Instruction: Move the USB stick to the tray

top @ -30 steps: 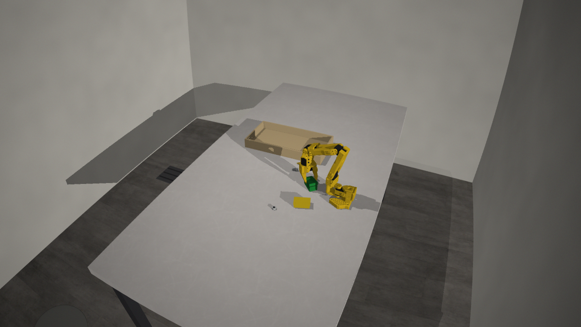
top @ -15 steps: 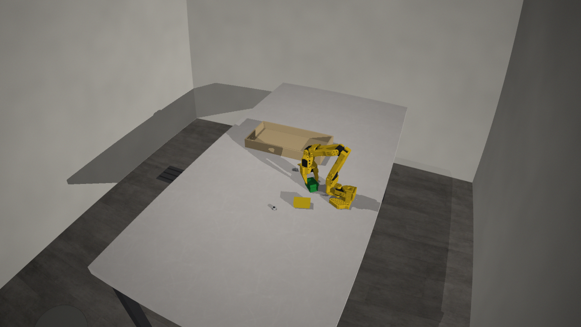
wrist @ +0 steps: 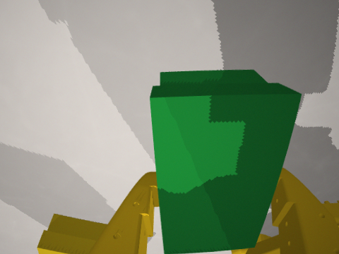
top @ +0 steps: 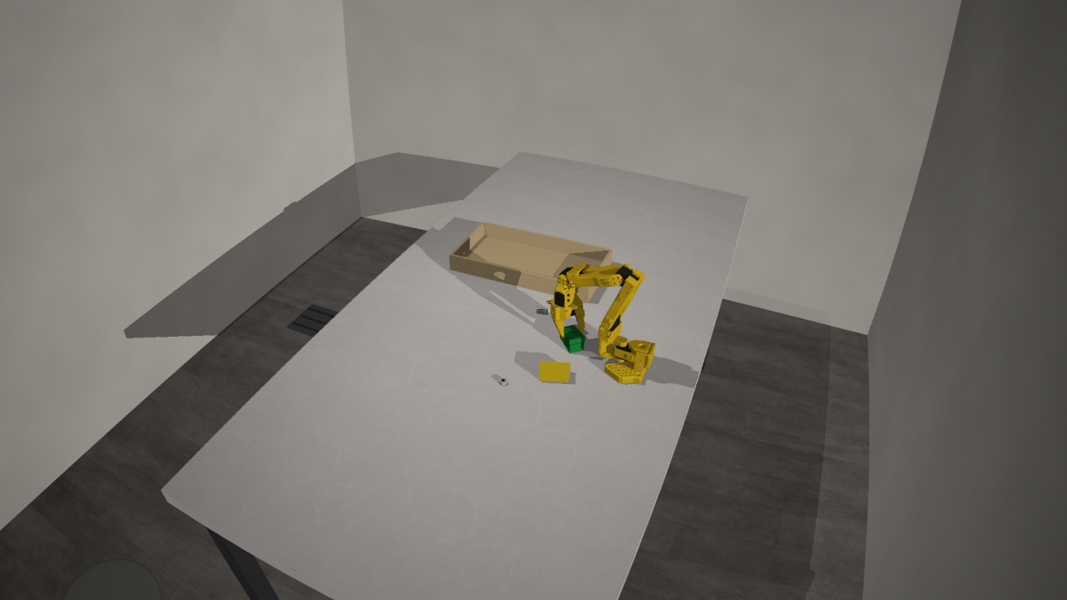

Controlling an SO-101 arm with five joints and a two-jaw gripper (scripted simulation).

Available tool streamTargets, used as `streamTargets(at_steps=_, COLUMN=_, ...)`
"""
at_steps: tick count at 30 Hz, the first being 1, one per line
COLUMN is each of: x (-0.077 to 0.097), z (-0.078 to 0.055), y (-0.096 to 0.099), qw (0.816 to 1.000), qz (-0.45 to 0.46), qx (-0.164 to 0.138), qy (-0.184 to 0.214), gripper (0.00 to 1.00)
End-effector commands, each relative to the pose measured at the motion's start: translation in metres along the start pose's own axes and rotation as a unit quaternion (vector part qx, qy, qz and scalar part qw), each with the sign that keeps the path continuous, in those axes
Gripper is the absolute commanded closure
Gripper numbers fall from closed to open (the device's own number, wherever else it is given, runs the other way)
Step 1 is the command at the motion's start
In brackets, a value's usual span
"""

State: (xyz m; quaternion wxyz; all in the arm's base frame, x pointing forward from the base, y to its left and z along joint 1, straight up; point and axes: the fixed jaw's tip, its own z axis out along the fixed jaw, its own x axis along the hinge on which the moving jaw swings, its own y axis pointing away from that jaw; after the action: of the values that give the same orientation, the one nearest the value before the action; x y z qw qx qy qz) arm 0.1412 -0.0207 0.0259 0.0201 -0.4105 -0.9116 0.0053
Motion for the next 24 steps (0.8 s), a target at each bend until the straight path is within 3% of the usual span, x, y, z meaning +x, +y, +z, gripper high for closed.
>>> streamTargets(at_steps=1, x=-0.0027, z=-0.0039, y=0.0038, qw=1.000, qz=0.002, qx=-0.013, qy=-0.016, gripper=0.79)
streamTargets(at_steps=24, x=0.0037, z=-0.0017, y=0.0033, qw=1.000, qz=0.002, qx=-0.013, qy=-0.016, gripper=0.79)
